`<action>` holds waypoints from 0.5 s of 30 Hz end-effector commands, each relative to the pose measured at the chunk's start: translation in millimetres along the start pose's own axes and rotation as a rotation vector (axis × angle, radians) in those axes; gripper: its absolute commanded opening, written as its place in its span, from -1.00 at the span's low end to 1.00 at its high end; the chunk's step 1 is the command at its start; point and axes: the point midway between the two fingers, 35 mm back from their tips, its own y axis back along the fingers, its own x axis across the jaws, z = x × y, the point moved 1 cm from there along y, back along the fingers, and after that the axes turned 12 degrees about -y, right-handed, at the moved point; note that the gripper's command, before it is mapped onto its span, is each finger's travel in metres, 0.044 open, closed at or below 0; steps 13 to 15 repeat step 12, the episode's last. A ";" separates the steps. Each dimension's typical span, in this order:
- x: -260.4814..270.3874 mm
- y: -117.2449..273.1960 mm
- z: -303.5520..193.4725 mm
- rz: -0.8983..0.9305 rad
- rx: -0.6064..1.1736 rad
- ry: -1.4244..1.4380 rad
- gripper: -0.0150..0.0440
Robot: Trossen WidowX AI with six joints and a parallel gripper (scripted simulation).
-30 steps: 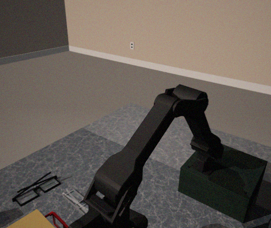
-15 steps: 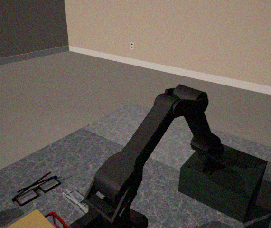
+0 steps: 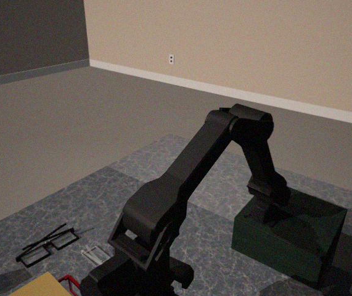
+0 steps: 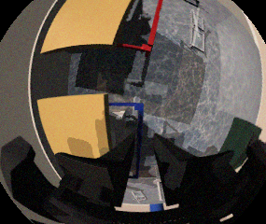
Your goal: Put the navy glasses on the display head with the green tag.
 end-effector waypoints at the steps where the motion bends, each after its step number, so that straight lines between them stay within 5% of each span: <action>1: -13.1 5.5 3.4 0.002 -0.003 0.002 -0.13; 15: -50.6 17.5 11.4 -0.002 -0.004 0.002 -0.13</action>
